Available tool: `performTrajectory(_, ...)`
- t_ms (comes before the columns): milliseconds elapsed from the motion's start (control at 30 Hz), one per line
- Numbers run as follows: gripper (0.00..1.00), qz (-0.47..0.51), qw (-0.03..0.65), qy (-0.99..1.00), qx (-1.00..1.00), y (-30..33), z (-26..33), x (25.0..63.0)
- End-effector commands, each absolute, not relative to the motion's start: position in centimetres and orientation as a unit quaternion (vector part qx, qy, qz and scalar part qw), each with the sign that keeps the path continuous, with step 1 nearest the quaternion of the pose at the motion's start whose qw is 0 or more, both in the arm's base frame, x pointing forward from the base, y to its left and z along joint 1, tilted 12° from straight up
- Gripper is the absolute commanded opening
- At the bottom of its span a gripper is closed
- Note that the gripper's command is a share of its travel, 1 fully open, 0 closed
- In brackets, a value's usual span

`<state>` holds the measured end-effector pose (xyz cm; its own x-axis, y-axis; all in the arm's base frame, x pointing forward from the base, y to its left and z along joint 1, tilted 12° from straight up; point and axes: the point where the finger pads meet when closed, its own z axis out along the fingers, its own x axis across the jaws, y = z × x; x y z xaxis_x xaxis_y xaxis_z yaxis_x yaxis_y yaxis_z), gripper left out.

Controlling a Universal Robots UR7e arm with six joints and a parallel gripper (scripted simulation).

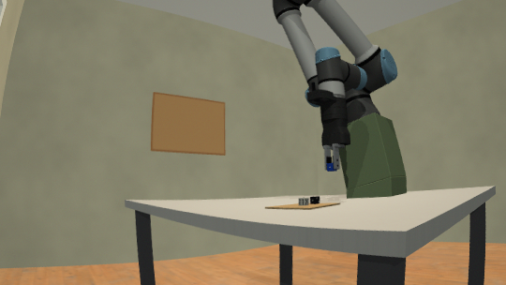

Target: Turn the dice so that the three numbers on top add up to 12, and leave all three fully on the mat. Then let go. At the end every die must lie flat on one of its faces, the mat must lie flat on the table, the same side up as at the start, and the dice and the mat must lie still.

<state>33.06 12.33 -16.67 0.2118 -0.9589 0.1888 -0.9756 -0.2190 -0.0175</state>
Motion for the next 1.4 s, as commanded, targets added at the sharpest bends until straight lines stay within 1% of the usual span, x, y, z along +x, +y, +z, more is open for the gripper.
performTrajectory(0, 0.40, 0.085, 0.050, -0.688, 0.719, 13.0, -16.9, 33.9)
performTrajectory(367, 0.40, 0.090, 0.040, -0.765, 0.636, 13.9, -17.3, 34.8)
performTrajectory(867, 0.40, 0.097, 0.019, -0.888, 0.449, 16.2, -17.8, 36.0)
performTrajectory(933, 0.40, 0.097, 0.019, -0.888, 0.449, 16.2, -17.8, 36.0)
performTrajectory(1367, 0.40, 0.099, 0.001, -0.955, 0.279, 18.5, -18.1, 36.4)
